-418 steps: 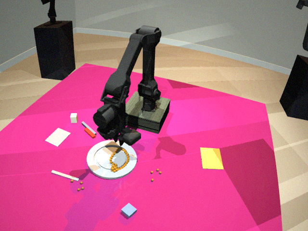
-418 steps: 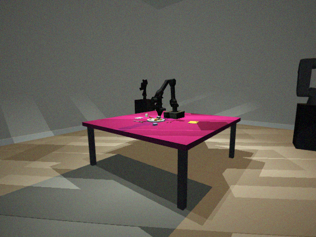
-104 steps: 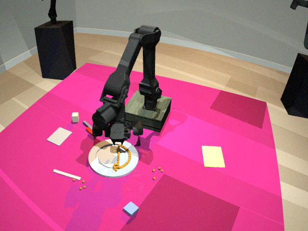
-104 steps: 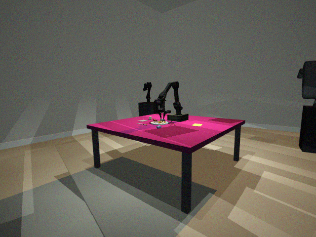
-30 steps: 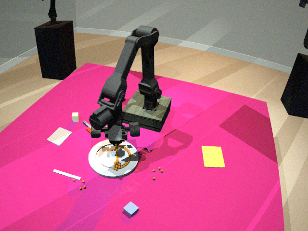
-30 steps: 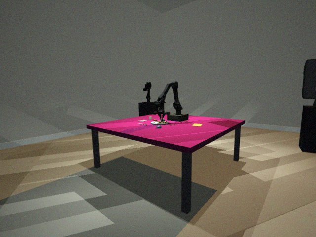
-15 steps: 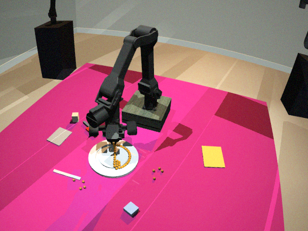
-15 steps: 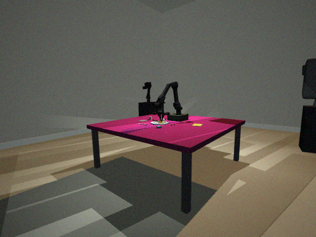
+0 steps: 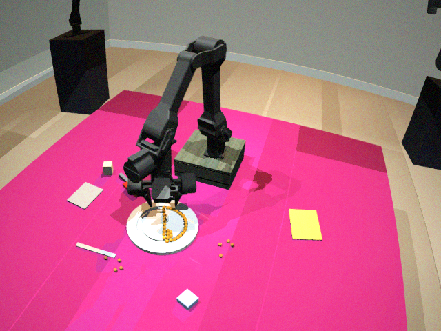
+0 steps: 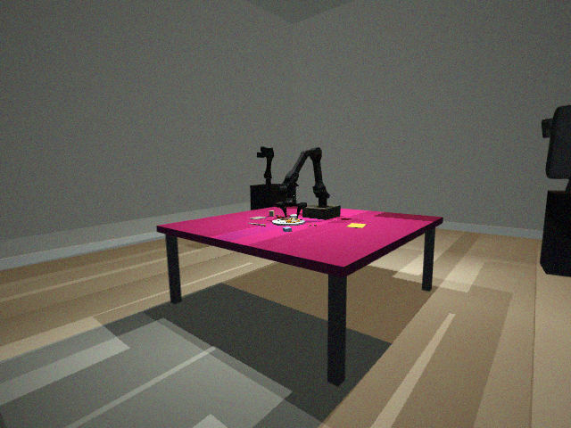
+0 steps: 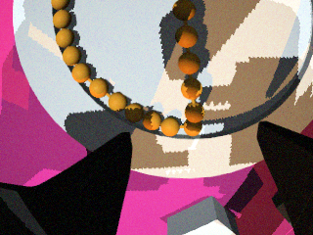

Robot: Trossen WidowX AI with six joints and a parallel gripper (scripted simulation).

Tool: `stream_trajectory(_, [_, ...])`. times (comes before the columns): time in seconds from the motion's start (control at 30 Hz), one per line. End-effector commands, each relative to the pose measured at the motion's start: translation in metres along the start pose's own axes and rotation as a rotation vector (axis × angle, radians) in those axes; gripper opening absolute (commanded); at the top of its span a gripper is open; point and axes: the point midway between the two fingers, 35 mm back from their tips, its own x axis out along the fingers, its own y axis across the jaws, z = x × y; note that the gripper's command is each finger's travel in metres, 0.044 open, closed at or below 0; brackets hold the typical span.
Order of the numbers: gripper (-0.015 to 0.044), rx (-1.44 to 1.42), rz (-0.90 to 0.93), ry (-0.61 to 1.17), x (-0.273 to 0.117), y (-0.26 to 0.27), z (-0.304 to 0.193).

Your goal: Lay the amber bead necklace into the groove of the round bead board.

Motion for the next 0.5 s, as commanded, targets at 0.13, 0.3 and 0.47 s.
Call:
stream_trajectory(0.13, [0.044, -0.006, 0.002, -0.005, -0.0042, 0.0, 0.0])
stream_trajectory(0.3, [0.044, -0.006, 0.002, -0.005, -0.0042, 0.0, 0.0])
stream_trajectory(0.47, [0.044, -0.006, 0.002, -0.005, -0.0042, 0.0, 0.0])
